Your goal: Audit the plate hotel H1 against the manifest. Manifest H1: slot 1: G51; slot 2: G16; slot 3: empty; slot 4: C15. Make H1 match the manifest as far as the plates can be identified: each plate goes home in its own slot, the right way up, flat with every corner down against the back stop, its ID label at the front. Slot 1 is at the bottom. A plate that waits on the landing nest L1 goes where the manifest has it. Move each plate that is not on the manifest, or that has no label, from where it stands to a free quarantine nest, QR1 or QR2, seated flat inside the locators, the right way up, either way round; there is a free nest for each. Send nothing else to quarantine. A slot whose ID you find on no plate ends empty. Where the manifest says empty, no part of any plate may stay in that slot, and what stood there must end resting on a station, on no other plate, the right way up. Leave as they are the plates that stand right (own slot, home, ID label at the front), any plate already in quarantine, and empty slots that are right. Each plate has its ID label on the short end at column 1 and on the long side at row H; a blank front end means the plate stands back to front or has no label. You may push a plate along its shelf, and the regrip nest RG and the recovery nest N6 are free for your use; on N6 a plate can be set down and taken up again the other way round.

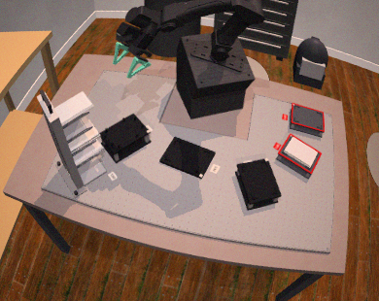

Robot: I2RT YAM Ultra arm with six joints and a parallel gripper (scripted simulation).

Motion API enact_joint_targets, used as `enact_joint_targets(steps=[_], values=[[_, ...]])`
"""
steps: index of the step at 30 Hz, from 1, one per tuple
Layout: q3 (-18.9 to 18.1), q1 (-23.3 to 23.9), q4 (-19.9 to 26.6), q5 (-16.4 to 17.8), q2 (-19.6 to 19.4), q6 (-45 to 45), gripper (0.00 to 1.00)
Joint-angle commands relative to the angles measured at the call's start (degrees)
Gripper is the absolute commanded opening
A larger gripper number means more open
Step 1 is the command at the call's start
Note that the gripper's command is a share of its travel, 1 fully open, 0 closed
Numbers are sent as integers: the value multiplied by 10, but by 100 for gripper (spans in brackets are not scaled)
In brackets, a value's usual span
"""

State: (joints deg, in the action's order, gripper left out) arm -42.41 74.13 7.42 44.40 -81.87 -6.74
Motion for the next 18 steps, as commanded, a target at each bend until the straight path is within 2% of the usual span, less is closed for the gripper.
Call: enact_joint_targets(steps=[1,18], values=[[-4,4,-2,3,3,-1,100],[-18,-23,-43,-17,-31,27,100]])
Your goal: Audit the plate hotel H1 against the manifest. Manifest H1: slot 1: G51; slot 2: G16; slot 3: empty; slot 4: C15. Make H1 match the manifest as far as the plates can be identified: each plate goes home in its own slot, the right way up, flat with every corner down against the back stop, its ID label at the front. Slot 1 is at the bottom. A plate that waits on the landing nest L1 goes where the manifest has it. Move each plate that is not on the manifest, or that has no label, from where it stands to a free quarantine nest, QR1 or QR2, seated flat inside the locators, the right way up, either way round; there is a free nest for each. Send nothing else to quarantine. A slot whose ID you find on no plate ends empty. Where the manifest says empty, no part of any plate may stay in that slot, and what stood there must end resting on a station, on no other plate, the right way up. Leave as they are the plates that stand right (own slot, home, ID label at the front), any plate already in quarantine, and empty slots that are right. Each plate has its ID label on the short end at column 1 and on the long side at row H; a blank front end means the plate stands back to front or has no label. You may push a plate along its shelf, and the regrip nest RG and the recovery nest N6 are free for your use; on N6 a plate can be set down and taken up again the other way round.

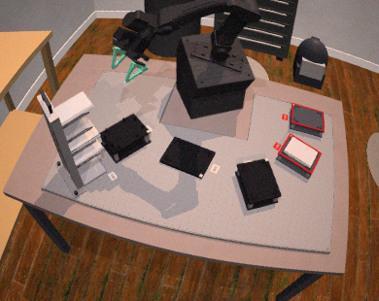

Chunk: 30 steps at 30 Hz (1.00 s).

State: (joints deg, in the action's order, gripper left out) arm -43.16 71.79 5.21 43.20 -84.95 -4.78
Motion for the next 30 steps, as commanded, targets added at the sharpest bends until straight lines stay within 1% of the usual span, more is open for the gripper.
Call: enact_joint_targets(steps=[1,11,13,28,30], values=[[-11,-2,-24,-6,-3,10,100],[-25,-24,-54,-22,-34,30,100],[-25,-24,-54,-22,-34,30,100],[-51,-55,-93,-45,-81,57,100],[-51,-55,-93,-45,-81,57,100]])
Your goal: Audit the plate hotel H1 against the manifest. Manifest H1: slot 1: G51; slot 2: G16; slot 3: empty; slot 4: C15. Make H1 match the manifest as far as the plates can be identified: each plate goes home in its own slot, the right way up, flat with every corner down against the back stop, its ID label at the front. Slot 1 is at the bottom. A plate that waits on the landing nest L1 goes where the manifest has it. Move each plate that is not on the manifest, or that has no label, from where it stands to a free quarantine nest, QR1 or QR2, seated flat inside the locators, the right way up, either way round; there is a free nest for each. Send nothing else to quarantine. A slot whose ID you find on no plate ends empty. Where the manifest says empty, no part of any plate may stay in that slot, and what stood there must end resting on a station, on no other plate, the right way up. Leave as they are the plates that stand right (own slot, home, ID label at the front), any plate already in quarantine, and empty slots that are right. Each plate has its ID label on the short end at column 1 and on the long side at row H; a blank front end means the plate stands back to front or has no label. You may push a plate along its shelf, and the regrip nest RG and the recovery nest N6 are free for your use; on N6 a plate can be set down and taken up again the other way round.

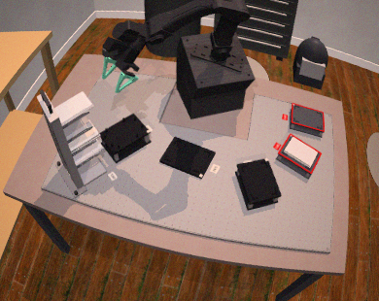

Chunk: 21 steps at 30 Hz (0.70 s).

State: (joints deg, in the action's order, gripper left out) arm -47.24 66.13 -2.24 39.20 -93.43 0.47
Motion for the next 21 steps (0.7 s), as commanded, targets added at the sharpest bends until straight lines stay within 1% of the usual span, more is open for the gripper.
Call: enact_joint_targets(steps=[1,15,21], values=[[-13,0,-21,-7,0,6,100],[-42,-24,-48,-25,-44,26,100],[-46,-27,-51,-28,-50,29,100]])
